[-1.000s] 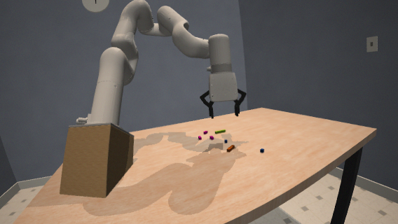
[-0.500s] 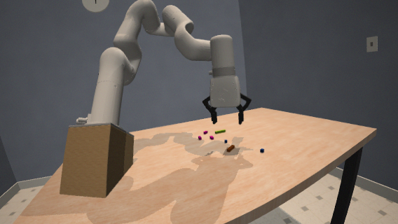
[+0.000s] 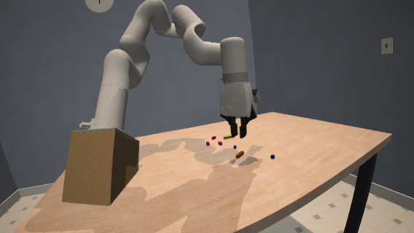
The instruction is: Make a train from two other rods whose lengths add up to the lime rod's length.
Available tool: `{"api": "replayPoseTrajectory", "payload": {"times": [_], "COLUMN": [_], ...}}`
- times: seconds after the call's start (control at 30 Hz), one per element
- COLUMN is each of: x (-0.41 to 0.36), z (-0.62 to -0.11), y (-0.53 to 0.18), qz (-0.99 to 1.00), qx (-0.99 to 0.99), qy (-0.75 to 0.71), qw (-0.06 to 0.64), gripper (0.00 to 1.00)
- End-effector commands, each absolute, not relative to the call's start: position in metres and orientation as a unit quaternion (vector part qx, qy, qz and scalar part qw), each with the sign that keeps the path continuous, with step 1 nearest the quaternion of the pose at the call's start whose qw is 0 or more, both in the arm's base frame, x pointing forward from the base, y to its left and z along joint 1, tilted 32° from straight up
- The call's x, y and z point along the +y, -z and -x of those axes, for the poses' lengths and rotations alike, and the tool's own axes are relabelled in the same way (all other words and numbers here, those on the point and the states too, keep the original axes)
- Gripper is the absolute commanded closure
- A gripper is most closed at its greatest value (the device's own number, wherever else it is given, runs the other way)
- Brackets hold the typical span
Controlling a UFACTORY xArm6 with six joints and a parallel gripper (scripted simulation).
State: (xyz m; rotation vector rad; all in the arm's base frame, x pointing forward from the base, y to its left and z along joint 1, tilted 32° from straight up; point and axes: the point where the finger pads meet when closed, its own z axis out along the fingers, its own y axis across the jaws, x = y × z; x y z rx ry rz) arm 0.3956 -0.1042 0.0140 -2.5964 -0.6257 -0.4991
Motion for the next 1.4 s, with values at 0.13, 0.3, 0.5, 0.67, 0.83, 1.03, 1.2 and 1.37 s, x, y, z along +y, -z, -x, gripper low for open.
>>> {"api": "replayPoseTrajectory", "payload": {"times": [0.13,0.3,0.5,0.67,0.83,1.03,1.2,1.37], "x": [-0.1053,-0.1053,-0.1053,-0.1053,-0.1052,-0.1048,-0.1041,-0.1021], "z": [-0.3962,-0.3962,-0.3962,-0.3962,-0.3962,-0.3965,-0.3969,-0.3979], "y": [-0.0147,-0.0147,-0.0147,-0.0147,-0.0146,-0.0138,-0.0125,-0.009], "qz": [0.934,0.934,0.934,0.934,0.934,0.934,0.934,0.934], "qx": [-0.225,-0.225,-0.225,-0.225,-0.225,-0.225,-0.225,-0.225], "qy": [0.18,0.18,0.18,0.18,0.18,0.18,0.18,0.18], "qw": [0.21,0.21,0.21,0.21,0.21,0.21,0.21,0.21], "gripper": [0.76,0.76,0.76,0.76,0.76,0.76,0.76,0.76]}}
